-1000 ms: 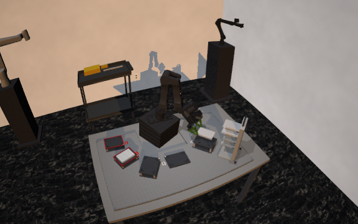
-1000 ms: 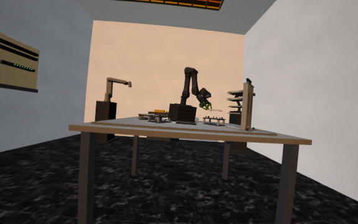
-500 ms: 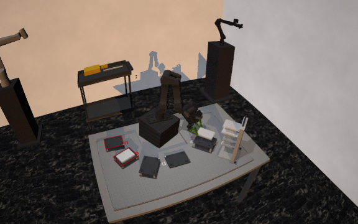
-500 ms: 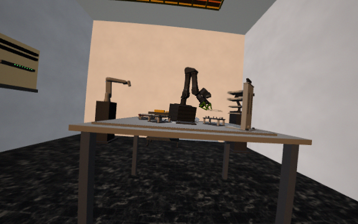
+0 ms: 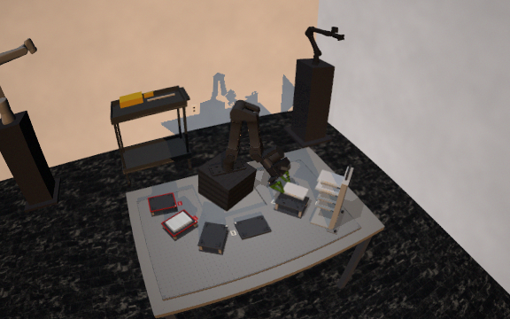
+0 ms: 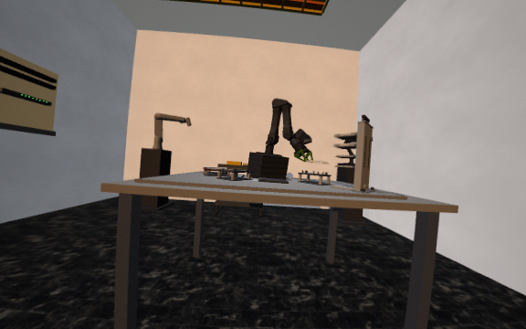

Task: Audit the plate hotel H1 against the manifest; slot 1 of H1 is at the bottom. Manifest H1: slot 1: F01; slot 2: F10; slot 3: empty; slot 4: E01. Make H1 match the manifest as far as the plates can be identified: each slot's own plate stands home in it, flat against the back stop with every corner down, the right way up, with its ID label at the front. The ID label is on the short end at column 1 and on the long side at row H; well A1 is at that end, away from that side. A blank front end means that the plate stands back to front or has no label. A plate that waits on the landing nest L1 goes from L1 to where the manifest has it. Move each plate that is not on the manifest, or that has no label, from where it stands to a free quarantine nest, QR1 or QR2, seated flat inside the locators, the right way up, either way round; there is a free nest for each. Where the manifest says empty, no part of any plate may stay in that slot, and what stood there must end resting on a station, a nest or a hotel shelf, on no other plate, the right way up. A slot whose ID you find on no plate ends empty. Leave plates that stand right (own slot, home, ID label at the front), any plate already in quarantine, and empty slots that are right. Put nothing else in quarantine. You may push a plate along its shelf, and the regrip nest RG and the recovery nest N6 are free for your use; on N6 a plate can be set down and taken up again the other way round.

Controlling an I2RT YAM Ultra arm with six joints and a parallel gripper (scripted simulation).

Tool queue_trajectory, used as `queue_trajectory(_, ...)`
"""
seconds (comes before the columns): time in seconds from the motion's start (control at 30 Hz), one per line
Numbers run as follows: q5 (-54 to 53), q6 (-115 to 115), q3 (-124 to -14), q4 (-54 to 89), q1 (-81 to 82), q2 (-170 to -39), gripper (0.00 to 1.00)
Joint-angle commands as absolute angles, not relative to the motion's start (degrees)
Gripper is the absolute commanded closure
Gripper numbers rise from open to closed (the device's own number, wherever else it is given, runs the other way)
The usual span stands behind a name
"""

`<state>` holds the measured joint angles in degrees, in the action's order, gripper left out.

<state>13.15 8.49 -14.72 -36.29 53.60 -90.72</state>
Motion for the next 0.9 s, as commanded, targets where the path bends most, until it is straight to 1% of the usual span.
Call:
queue_trajectory(0.0, 13.09, 8.23, -16.01, -36.53, 53.47, -90.74, 0.14)
queue_trajectory(0.87, 11.85, 7.22, -21.30, -34.77, 51.89, -94.01, 0.14)
